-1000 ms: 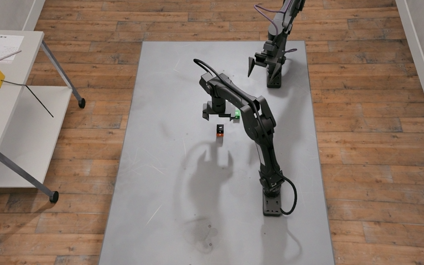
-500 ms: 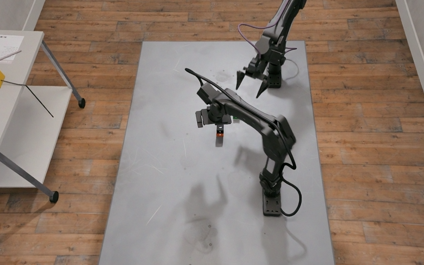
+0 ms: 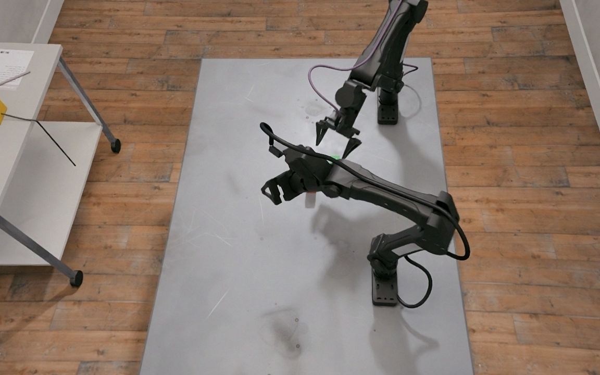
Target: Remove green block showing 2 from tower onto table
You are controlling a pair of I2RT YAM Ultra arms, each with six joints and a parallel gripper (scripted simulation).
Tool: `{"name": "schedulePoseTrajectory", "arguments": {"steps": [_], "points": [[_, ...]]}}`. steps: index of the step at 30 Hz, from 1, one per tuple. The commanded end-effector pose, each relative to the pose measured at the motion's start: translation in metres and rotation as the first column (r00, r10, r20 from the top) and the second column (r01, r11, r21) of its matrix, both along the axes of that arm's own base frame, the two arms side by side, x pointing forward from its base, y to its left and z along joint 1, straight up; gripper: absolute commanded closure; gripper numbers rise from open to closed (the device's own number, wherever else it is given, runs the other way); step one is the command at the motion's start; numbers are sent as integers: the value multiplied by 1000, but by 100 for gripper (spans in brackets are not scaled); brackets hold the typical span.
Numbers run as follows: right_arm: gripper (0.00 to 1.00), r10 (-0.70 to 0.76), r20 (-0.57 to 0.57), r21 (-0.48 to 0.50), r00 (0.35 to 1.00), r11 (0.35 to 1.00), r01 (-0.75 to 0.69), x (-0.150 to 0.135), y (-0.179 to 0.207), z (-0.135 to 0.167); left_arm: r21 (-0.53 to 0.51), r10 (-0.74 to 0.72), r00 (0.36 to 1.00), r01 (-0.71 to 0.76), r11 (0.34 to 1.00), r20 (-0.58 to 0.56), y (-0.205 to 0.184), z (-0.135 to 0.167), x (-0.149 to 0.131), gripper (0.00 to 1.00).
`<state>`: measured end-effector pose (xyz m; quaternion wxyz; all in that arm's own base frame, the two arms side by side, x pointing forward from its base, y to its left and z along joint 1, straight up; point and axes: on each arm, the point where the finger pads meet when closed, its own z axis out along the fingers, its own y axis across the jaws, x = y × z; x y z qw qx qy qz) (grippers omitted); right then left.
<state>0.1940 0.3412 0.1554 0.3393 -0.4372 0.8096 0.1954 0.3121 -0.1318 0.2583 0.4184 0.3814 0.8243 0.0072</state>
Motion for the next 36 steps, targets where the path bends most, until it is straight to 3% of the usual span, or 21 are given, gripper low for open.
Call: {"name": "schedulePoseTrajectory", "arguments": {"steps": [1, 6, 8, 11, 18, 23, 36], "points": [[0, -35, 0, 7, 999, 999, 35, 19, 11, 4, -178, 88, 984, -60, 982, 153, 11, 41, 17, 0], [0, -63, -28, -48, 998, 997, 61, 35, 17, -20, -338, 254, 929, -156, 928, 269, 46, 82, 32, 0], [0, -63, -28, -48, 998, 997, 61, 35, 17, -20, -338, 254, 929, -156, 928, 269, 46, 82, 32, 0], [0, -79, -47, -82, 996, 994, 75, 45, 20, -36, -455, 384, 862, -210, 866, 332, 73, 111, 43, 0], [0, -105, -72, -129, 992, 987, 95, 59, 22, -59, -612, 584, 722, -284, 738, 370, 121, 148, 63, 0], [0, -106, -69, -123, 992, 988, 97, 59, 22, -56, -652, 637, 677, -299, 697, 369, 135, 156, 69, 0], [0, -93, -73, -134, 993, 988, 82, 55, 21, -60, -636, 627, 690, -309, 707, 363, 135, 151, 71, 0]]}}
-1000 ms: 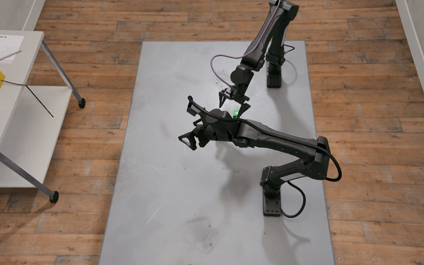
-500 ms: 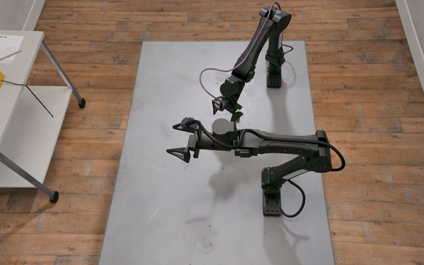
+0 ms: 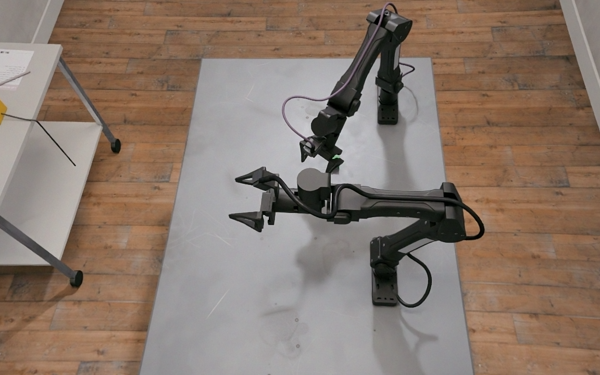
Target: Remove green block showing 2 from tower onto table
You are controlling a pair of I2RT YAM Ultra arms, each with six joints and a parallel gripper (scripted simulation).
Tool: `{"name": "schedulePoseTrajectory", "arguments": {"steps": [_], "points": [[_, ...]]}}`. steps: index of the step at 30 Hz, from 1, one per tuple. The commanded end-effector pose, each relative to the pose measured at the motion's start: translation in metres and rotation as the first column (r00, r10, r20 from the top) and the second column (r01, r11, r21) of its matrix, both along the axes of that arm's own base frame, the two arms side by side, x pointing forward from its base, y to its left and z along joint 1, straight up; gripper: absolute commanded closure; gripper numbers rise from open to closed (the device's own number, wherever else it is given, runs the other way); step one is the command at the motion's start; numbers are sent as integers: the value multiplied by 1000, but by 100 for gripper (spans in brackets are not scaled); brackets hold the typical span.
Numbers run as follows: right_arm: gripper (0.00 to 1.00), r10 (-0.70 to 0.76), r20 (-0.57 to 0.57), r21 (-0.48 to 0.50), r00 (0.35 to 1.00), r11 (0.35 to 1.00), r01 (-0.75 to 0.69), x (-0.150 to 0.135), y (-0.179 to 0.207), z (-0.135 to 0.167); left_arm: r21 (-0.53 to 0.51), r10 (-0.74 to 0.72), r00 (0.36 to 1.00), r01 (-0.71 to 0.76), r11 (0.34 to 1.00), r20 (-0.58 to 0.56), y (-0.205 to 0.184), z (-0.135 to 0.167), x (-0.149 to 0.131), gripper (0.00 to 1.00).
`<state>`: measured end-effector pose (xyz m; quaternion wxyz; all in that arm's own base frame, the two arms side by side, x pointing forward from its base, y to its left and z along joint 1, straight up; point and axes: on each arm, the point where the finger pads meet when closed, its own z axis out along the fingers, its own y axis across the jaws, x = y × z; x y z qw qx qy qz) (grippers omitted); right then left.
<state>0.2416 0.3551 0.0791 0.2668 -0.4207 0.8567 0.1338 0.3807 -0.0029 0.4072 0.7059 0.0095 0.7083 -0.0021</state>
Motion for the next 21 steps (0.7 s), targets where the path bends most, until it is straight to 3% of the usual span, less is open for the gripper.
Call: {"name": "schedulePoseTrajectory", "arguments": {"steps": [1, 21], "points": [[0, -7, 25, 39, 1000, 999, 6, 7, 8, 16, -11, 23, 1000, -23, 1000, 8, 6, 2, 2, 0], [0, -7, 25, 39, 1000, 999, 6, 7, 8, 16, -11, 16, 1000, -16, 1000, 16, 4, 5, 0, 0]]}}
